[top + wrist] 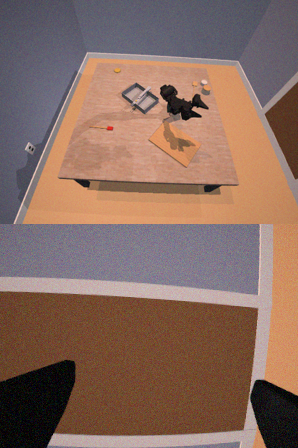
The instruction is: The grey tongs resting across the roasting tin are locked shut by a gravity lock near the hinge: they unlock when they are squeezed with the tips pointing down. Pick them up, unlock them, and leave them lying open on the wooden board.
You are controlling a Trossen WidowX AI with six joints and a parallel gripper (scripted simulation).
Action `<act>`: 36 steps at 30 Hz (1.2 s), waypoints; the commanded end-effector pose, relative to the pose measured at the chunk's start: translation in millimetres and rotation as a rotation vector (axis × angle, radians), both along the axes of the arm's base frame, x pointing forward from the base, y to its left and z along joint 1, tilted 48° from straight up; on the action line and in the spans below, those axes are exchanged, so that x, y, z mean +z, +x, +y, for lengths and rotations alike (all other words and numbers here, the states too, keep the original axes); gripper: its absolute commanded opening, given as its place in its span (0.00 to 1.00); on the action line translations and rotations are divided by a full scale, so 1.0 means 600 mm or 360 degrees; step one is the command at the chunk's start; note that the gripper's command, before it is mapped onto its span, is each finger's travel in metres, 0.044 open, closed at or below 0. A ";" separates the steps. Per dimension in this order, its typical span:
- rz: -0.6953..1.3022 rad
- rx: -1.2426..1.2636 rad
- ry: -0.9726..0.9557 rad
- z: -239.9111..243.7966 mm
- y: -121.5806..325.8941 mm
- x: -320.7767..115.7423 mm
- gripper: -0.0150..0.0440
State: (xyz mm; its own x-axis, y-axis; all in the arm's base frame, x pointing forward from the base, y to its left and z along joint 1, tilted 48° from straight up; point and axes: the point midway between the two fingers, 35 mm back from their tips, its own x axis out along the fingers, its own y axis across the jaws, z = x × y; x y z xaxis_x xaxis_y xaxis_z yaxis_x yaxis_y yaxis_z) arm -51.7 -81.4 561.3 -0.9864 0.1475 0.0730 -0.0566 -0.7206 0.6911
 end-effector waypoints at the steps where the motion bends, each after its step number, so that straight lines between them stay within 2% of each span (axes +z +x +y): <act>1: -0.0003 -0.0007 -0.0001 0.002 -0.002 0.000 0.89; 5: -0.0048 -0.0118 0.0005 0.033 -0.027 -0.002 0.71; 6: -0.0056 -0.0136 -0.0016 0.038 -0.030 -0.004 0.69; 13: -0.0146 -0.0369 0.0040 0.100 -0.066 -0.010 0.69; 18: -0.0320 -0.0668 0.0127 0.210 -0.101 -0.027 0.69; 22: -0.0478 -0.0897 0.0179 0.303 -0.100 -0.050 0.69; 29: -0.0753 -0.1253 0.0183 0.457 -0.039 -0.106 0.69; 36: -0.1015 -0.1603 0.0091 0.568 0.093 -0.179 0.69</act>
State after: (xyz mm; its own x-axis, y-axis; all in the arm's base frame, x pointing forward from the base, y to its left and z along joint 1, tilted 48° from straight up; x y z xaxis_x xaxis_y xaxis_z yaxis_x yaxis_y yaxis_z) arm -35.8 234.5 474.9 -0.4023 0.8605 -0.3127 -0.8919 -0.2913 0.3459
